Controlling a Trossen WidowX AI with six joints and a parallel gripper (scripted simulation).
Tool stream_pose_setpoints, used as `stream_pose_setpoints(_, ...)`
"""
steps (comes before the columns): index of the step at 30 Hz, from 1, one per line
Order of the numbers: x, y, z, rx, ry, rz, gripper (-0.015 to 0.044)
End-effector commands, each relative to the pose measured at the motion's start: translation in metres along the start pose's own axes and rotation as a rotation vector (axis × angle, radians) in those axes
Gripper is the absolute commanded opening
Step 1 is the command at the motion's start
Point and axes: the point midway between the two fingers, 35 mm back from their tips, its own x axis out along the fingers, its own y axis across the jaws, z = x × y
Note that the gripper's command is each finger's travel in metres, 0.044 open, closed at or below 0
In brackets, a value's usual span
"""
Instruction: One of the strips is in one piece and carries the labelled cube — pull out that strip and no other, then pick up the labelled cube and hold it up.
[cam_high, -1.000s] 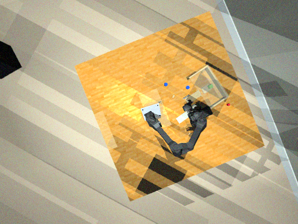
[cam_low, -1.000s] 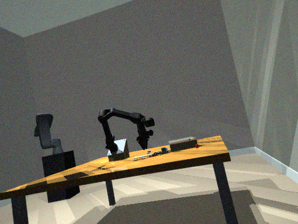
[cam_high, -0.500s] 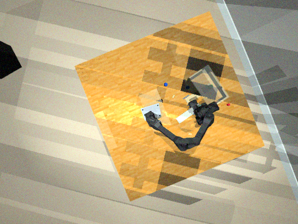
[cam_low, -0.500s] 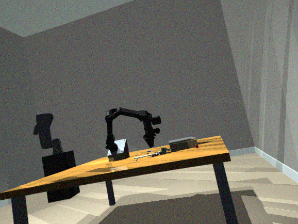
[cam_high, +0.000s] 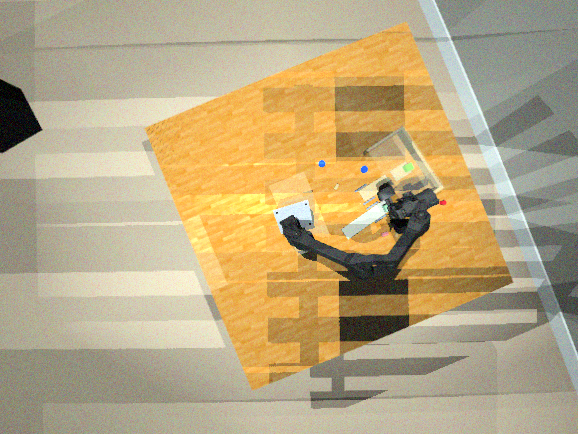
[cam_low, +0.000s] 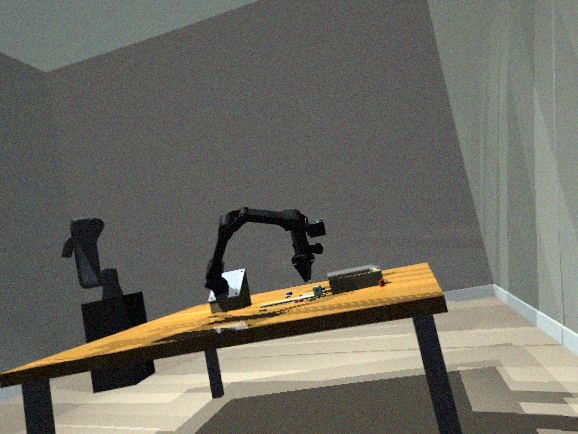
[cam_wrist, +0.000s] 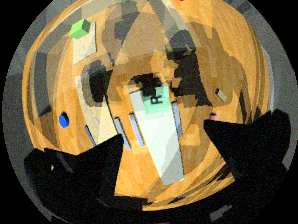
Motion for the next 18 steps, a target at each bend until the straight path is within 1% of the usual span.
stream_pose_setpoints(1,-0.002,0.002,0.015,0.006,-0.001,0.003,0.0440)
stream_pose_setpoints(6,-0.004,0.003,0.028,0.006,-0.001,0.004,0.0440)
stream_pose_setpoints(13,0.005,0.003,0.029,0.006,-0.002,0.004,0.0256)
stream_pose_setpoints(18,0.013,0.003,0.029,0.006,-0.002,0.004,0.0250)
